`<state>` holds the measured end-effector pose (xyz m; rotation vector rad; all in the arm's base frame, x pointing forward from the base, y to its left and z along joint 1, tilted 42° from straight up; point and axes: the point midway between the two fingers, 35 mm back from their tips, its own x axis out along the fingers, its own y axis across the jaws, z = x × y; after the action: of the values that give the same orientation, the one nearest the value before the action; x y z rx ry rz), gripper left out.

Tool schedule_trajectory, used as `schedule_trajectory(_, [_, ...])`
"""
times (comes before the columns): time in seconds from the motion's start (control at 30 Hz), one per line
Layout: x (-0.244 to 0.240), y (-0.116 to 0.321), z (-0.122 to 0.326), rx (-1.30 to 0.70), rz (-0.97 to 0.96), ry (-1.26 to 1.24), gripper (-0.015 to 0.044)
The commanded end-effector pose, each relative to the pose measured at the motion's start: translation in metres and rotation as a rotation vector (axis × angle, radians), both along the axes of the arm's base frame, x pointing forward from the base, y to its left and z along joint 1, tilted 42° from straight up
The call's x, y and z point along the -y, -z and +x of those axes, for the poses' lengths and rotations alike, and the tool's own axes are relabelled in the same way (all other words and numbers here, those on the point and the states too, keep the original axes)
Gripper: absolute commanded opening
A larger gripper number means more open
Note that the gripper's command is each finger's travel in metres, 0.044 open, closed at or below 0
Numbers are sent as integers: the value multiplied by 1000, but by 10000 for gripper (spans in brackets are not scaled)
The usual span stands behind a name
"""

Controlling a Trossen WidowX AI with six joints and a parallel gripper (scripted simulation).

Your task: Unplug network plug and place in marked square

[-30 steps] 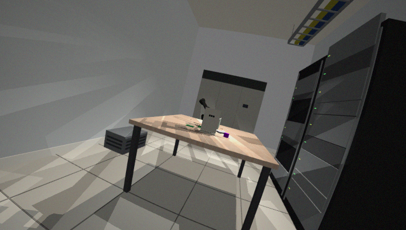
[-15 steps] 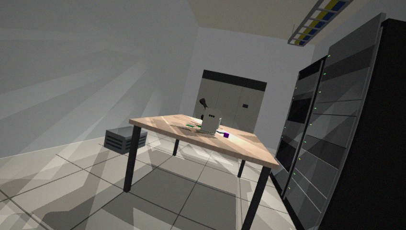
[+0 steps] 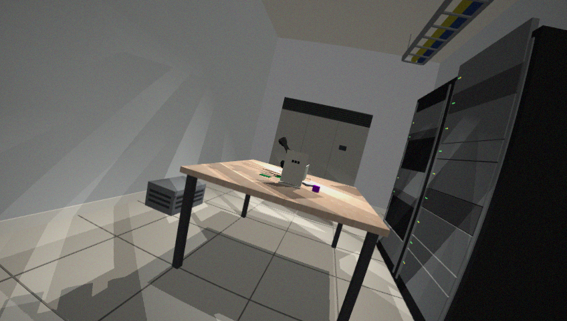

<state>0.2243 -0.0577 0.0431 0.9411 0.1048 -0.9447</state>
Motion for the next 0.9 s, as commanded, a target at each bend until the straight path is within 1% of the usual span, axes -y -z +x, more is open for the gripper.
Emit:
schedule_trajectory(0.0, [0,0,0,0,0,1,156])
schedule_trajectory(0.87, [-12,-4,-8,-9,9,2,156])
